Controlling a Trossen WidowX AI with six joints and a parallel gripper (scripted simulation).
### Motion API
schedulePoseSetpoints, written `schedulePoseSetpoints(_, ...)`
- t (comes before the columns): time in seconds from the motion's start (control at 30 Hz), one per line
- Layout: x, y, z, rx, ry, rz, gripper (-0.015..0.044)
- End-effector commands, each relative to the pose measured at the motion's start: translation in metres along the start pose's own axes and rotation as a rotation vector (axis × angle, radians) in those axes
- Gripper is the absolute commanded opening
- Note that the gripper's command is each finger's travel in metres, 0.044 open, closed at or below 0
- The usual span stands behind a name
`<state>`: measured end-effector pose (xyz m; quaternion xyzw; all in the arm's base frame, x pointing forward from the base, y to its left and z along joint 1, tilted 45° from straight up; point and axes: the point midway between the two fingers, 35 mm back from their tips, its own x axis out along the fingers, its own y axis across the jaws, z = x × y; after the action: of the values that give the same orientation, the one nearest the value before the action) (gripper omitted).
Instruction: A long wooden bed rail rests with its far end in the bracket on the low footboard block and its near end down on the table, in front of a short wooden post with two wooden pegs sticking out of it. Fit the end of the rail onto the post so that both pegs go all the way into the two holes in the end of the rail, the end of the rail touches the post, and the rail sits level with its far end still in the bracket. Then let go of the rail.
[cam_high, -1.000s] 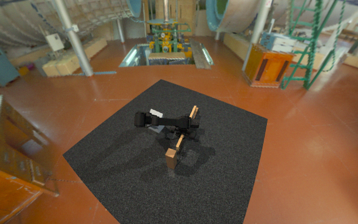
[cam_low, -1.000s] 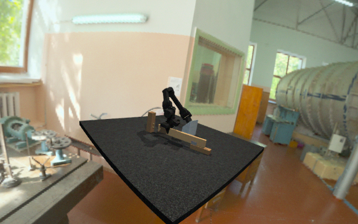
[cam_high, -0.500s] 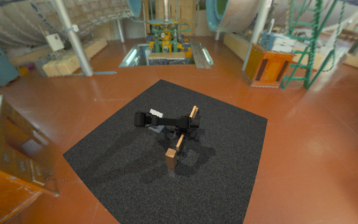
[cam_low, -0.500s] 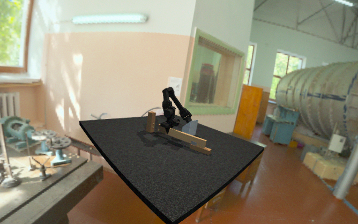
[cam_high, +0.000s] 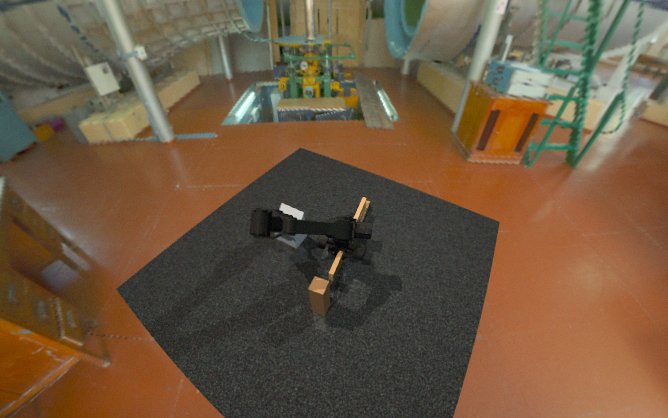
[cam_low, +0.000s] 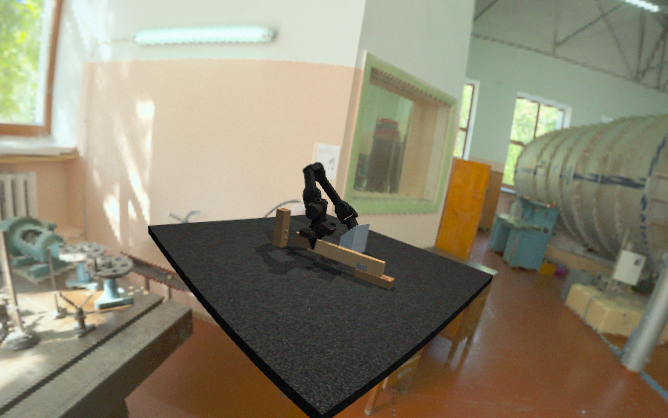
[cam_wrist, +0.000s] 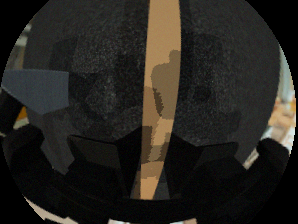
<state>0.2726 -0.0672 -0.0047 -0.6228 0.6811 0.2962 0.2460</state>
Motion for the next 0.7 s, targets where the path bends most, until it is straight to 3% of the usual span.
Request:
schedulePoseSetpoints(0.0,-0.0035,-0.0001,0.0006,0.002,-0.008,-0.009,0.0000)
schedulePoseSetpoints(0.67,-0.0014,0.0007,0.0003,0.002,-0.008,-0.009,0.0000)
